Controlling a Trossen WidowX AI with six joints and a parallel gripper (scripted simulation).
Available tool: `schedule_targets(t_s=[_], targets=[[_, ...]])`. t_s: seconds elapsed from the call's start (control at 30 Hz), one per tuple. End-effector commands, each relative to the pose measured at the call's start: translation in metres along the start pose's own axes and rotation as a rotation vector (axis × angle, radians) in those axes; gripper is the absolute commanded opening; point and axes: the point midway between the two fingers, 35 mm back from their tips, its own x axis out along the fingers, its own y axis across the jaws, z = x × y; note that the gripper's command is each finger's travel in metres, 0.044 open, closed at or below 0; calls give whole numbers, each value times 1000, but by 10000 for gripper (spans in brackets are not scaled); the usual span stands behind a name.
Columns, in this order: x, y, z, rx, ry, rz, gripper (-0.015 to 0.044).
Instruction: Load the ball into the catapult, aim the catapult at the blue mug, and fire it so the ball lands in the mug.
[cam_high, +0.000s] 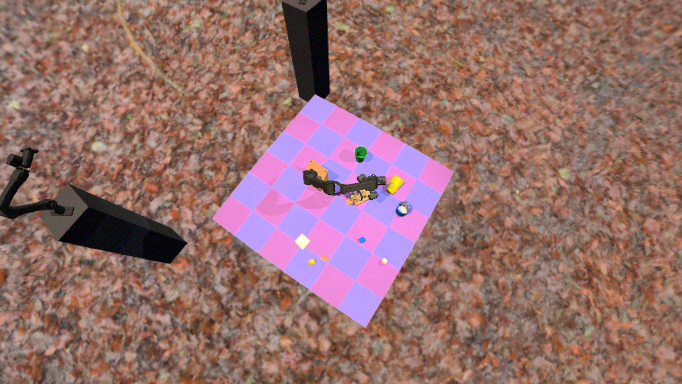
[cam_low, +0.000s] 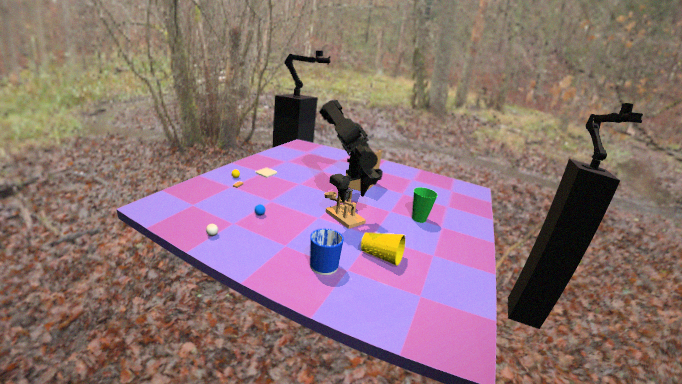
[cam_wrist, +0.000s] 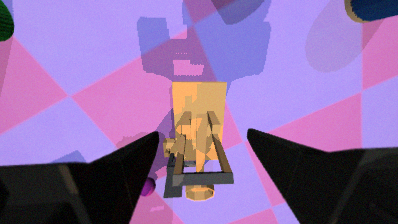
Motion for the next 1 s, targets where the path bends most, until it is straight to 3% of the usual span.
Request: schedule_targets(t_s=[0.0, 0.07, 0.4, 0.57, 0.97], targets=[[-41, 2, -1, 6, -20, -9, 440], [-23, 1, 2, -1, -17, -16, 440], [-37, 3, -1, 5, -21, -23, 440], [7, 1, -1, 5, -19, -24, 440], [20, 1, 0, 5, -19, -24, 440]])
